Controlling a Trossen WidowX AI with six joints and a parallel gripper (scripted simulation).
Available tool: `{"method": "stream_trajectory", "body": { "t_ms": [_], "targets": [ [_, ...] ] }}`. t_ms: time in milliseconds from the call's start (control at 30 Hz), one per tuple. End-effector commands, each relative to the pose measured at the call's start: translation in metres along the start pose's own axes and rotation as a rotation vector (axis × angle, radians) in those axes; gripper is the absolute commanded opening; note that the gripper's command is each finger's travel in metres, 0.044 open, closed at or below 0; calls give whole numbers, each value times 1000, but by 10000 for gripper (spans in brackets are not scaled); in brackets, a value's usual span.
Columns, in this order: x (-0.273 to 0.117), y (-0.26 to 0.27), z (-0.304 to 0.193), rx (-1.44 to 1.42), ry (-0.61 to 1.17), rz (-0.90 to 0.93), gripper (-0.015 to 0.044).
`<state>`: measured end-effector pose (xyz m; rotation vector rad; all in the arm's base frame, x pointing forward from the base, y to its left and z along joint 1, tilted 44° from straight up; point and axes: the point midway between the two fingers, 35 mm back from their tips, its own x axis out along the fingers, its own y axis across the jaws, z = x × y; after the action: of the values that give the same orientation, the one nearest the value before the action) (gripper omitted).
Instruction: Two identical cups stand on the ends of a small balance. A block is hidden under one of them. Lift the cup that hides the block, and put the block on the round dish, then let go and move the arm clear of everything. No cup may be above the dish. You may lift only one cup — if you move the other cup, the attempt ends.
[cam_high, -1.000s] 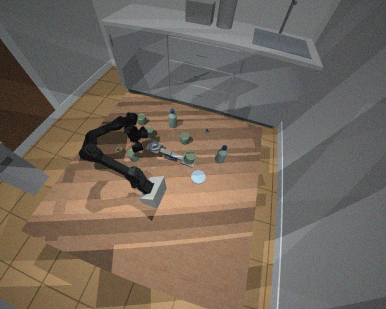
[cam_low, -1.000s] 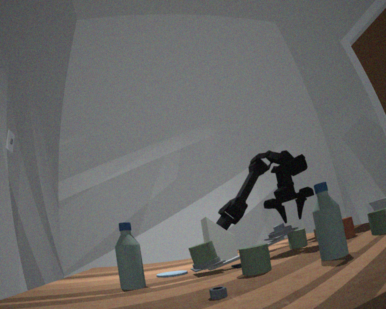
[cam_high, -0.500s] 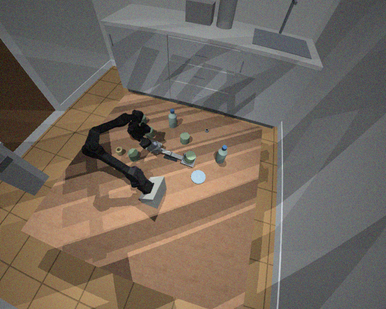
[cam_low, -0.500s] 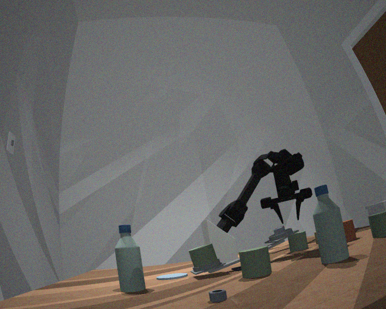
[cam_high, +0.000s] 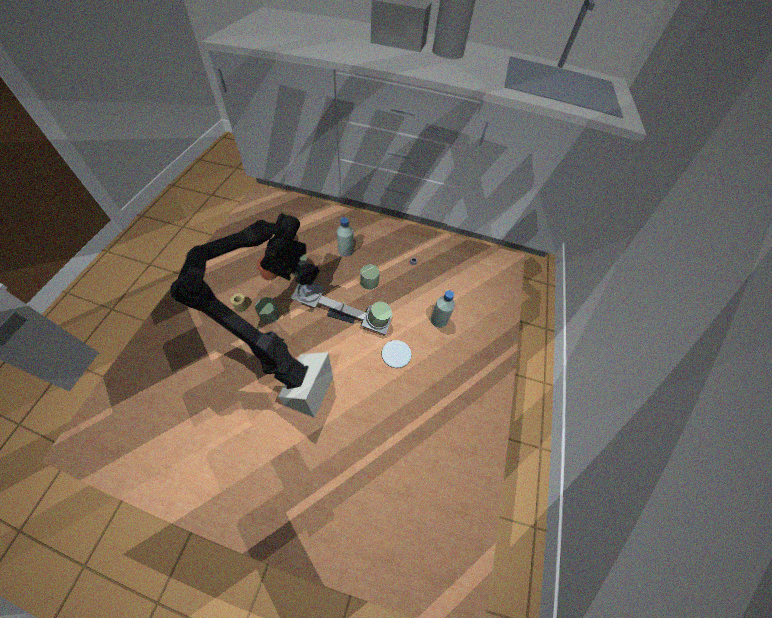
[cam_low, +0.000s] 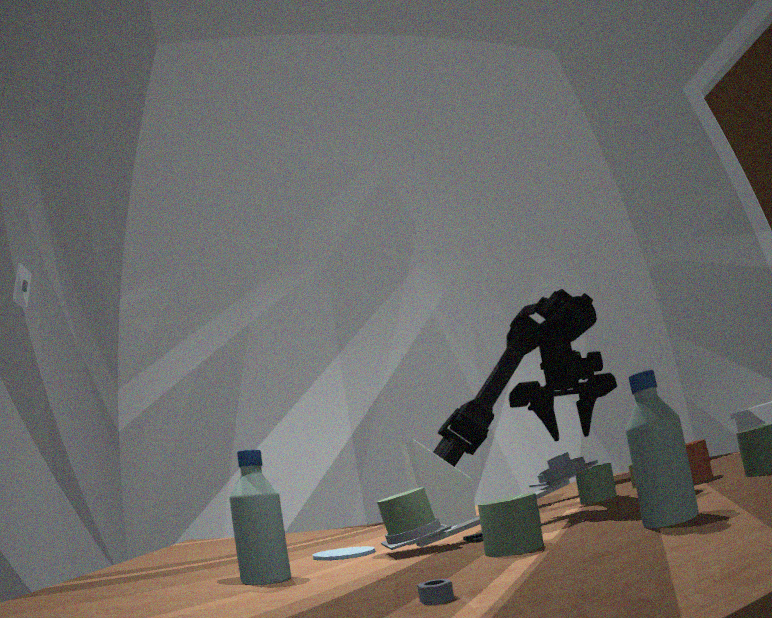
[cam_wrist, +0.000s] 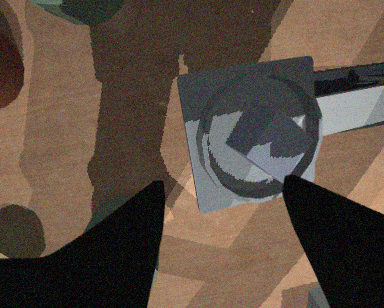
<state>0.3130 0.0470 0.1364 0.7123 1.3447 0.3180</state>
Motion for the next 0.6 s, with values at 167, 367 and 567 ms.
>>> {"method": "stream_trajectory", "body": {
  "t_ms": [167,367,567],
  "targets": [
    [1,-11,5,-202,27,7,260],
    [0,-18,7,-401,48,31,260],
    [-1,-26,9,-600,62,62,260]
  ]
}}
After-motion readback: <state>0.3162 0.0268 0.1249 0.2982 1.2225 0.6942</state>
